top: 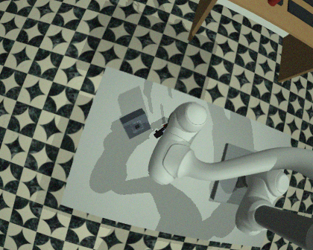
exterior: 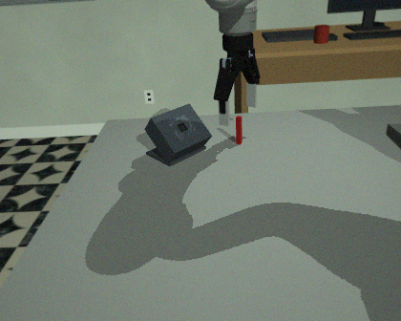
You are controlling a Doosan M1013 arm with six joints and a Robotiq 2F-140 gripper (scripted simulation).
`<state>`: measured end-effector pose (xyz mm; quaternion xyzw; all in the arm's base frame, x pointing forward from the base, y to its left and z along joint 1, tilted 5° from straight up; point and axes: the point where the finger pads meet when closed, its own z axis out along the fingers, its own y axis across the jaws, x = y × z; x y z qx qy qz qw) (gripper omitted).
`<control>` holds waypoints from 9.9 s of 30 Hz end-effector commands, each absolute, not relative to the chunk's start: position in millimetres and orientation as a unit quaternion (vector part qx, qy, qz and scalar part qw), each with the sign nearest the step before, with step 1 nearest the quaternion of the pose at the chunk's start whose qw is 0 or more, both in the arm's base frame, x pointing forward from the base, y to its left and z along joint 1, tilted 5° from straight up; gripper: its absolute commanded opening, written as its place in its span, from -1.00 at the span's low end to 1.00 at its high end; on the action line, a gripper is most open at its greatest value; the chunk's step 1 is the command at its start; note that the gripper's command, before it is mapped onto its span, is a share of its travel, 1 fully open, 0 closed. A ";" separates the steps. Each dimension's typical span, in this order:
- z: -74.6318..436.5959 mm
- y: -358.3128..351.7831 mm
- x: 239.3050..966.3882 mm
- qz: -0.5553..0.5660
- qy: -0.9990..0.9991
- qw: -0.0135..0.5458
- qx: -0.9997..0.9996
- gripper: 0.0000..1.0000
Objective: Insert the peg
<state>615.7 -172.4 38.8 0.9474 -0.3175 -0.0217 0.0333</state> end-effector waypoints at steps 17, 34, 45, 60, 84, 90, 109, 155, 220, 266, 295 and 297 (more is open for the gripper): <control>21.0 -173.2 614.5 -0.022 -0.317 0.033 0.947 1.00; 21.0 -173.2 614.5 -0.022 -0.317 0.033 0.947 0.54; 21.0 -173.2 614.5 -0.022 -0.317 0.033 0.947 0.14; 21.0 -173.2 614.5 -0.022 -0.317 0.033 0.947 -0.32; 21.0 -173.2 614.5 -0.022 -0.317 0.033 0.947 -1.00; 43.3 -172.2 616.1 -0.022 -0.317 0.033 0.947 -1.00; 91.9 -168.7 619.5 -0.020 -0.306 0.040 0.951 -1.00; 105.1 -127.7 650.1 0.034 0.022 0.214 0.976 -1.00; 103.6 -61.7 722.4 0.088 0.340 0.341 0.872 -1.00; 77.2 -80.6 735.8 0.088 0.340 0.341 0.872 -1.00; 66.3 -88.4 741.4 0.088 0.340 0.341 0.872 -1.00; 65.3 -89.1 741.9 0.088 0.340 0.341 0.872 -1.00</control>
